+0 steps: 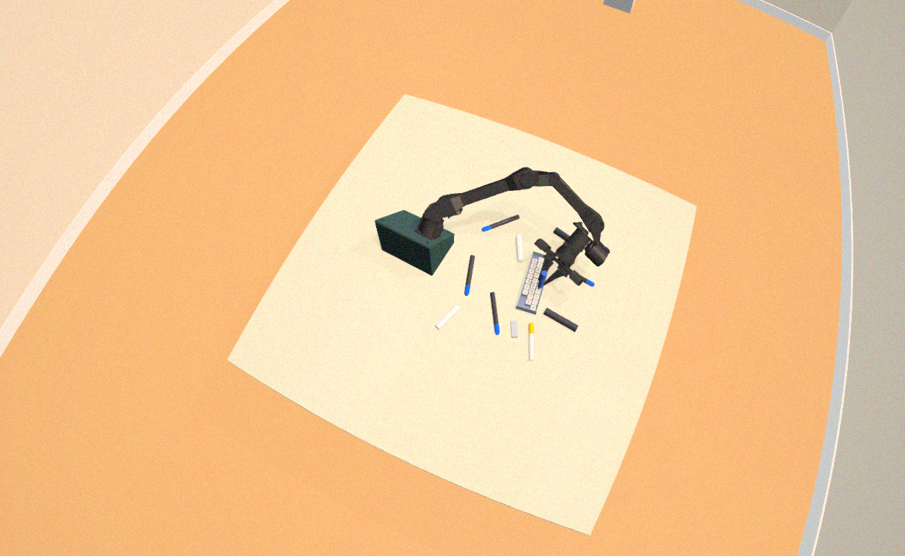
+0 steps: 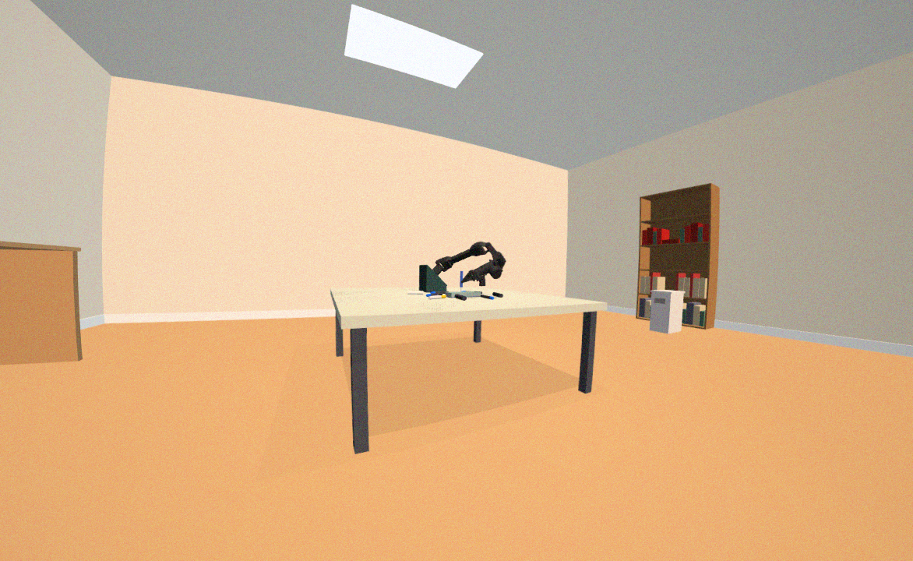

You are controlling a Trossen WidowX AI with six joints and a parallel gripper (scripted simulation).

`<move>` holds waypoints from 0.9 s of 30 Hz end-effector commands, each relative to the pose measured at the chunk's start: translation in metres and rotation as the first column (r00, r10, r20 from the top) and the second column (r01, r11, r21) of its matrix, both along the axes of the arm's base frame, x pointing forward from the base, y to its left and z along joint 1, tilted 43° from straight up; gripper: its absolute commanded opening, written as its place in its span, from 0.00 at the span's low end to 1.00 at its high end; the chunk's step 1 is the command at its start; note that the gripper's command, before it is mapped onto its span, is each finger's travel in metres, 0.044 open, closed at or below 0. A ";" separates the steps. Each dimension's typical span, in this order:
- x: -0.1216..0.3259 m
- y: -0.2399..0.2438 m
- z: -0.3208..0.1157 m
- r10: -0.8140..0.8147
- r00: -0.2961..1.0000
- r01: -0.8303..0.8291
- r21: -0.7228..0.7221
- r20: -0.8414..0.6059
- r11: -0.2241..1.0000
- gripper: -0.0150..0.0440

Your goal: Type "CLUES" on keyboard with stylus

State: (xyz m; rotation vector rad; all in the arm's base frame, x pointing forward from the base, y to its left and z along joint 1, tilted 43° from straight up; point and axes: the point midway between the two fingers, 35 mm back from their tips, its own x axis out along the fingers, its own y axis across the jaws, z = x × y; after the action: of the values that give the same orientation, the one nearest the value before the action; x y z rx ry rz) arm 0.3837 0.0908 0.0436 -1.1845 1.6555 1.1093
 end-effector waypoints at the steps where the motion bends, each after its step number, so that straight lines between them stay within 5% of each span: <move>1: -0.001 0.000 0.001 -0.006 1.000 0.006 0.002 0.004 1.000 0.39; 27: 0.000 0.004 -0.002 -0.006 1.000 0.006 0.002 0.004 1.000 0.39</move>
State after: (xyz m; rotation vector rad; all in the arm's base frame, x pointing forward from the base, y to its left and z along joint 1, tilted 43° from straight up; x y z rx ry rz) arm 0.3835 0.0936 0.0436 -1.1857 1.6509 1.1072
